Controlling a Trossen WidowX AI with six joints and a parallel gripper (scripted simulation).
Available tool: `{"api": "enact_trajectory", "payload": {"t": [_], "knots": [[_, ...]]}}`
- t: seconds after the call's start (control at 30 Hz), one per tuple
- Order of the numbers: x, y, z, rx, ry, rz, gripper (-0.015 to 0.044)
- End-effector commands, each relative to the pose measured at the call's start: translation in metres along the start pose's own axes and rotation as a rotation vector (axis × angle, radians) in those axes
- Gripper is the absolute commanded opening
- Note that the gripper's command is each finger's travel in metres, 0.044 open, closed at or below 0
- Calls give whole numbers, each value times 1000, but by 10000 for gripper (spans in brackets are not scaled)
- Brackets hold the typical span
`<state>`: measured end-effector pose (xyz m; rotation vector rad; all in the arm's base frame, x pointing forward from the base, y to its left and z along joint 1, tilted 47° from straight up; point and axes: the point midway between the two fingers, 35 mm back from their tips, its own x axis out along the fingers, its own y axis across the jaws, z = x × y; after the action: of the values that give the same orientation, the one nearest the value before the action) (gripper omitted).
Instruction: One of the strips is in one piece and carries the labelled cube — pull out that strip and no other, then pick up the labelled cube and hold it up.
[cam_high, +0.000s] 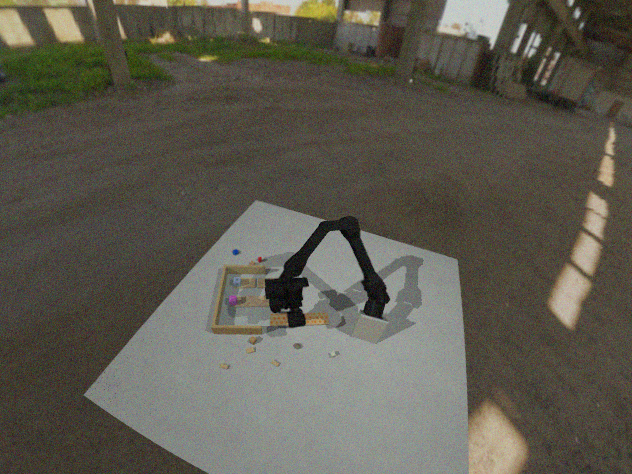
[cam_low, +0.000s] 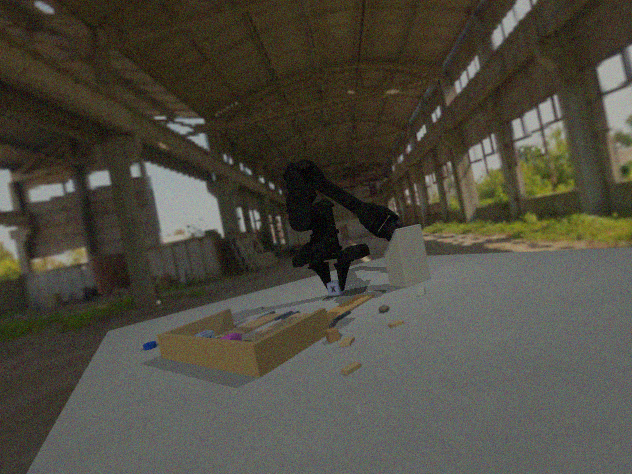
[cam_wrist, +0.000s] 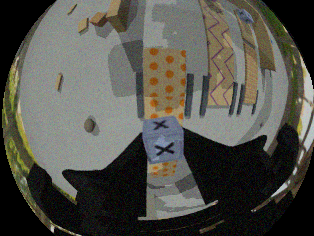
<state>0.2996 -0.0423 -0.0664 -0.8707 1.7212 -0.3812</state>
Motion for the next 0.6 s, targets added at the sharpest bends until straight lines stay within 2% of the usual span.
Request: {"api": "enact_trajectory", "payload": {"t": [0.0,0.13,0.57], "knots": [[-17,1,-2,2,-6,2,0],[-35,2,-3,2,-6,2,0],[-35,2,-3,2,-6,2,0]]}}
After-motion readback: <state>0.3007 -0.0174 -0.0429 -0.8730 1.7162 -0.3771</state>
